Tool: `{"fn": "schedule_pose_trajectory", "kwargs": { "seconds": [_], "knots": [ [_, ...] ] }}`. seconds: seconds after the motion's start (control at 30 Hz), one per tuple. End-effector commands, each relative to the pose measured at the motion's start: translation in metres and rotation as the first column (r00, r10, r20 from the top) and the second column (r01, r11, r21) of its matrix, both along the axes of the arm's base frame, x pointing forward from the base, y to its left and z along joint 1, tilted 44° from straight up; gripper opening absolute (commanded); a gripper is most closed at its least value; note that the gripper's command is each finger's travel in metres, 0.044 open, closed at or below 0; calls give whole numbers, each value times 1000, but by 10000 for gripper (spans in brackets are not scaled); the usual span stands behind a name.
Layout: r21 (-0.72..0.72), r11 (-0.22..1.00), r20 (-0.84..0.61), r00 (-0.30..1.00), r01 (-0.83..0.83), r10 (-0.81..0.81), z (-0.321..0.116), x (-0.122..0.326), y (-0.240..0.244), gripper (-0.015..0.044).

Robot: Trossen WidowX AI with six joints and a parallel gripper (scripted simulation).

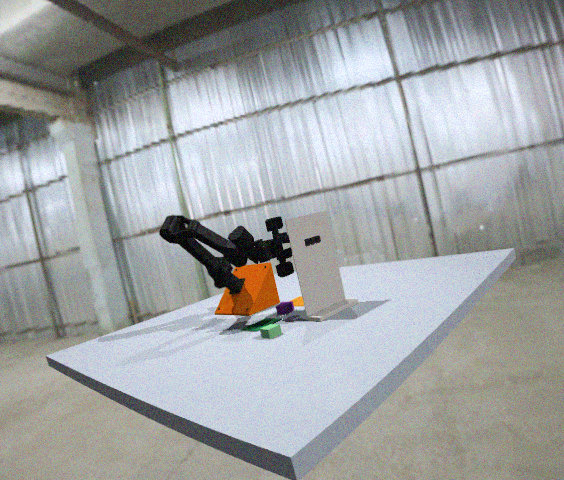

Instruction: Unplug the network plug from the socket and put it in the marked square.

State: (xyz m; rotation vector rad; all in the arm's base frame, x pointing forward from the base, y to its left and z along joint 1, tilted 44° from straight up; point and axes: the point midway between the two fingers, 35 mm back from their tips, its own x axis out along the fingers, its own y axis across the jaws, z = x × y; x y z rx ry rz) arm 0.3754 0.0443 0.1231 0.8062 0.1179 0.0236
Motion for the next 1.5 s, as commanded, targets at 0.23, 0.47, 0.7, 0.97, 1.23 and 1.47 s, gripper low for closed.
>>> {"fn": "schedule_pose_trajectory", "kwargs": {
  "seconds": [0.23,0.47,0.7,0.97,1.23,1.47],
  "knots": [
    [-1,1000,-4,1000,4,-4,-2,-9,0,0],
    [-1,1000,-4,1000,4,-4,-3,-13,1,0],
    [-1,1000,-5,1000,4,-4,-3,-17,1,0],
    [-1,1000,-5,1000,4,-4,-4,-22,2,0],
    [-1,1000,-5,1000,4,-4,-4,-27,3,0],
    [-1,1000,-6,1000,4,-4,-5,-31,4,0]
  ]
}}
